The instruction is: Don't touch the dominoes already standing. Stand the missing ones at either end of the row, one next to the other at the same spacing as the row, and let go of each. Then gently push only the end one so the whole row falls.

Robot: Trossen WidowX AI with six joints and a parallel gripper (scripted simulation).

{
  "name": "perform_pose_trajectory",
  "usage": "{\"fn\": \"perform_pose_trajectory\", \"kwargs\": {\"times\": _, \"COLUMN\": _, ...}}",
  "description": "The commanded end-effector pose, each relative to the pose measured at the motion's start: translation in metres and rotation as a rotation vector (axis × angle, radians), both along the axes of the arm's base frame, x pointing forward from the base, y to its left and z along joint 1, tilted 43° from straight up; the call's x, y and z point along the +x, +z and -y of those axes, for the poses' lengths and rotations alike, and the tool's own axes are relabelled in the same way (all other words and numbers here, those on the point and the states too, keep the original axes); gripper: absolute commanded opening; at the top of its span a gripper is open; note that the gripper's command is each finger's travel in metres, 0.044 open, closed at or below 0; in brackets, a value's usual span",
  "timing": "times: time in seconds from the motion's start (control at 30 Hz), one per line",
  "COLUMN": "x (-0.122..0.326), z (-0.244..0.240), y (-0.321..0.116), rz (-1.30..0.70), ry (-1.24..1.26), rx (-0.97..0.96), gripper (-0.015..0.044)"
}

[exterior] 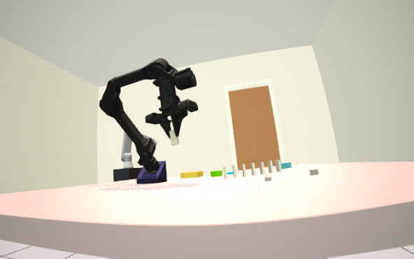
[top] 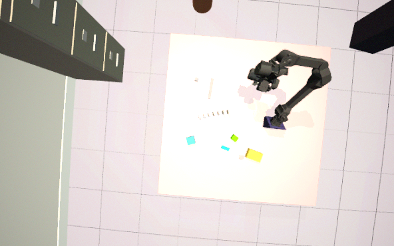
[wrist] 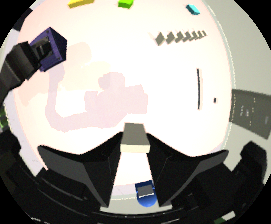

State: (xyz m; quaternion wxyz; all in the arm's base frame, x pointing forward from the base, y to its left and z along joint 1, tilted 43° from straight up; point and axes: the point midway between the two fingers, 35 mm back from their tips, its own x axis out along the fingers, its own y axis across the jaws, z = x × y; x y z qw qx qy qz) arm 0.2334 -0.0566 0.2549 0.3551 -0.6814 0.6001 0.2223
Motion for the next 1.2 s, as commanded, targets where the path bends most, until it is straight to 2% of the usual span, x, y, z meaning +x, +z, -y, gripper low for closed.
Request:
{"fn": "perform_pose_trajectory", "kwargs": {"times": 0.0, "x": 0.016, "z": -0.018, "y": -0.010, "rz": 0.078, "ry": -0.096, "rx": 0.029, "gripper": 0.0107}}
{"fn": "perform_pose_trajectory", "kwargs": {"times": 0.23, "x": 0.054, "z": -0.079, "y": -0.059, "rz": 0.344, "ry": -0.453, "rx": 0.115, "gripper": 0.0107}}
{"fn": "perform_pose_trajectory", "kwargs": {"times": 0.67, "x": 0.069, "z": -0.146, "y": -0.120, "rz": 0.655, "ry": -0.827, "rx": 0.151, "gripper": 0.0107}}
{"fn": "perform_pose_trajectory", "kwargs": {"times": 1.17, "x": 0.070, "z": -0.146, "y": -0.124, "rz": 0.661, "ry": -0.835, "rx": 0.152, "gripper": 0.0107}}
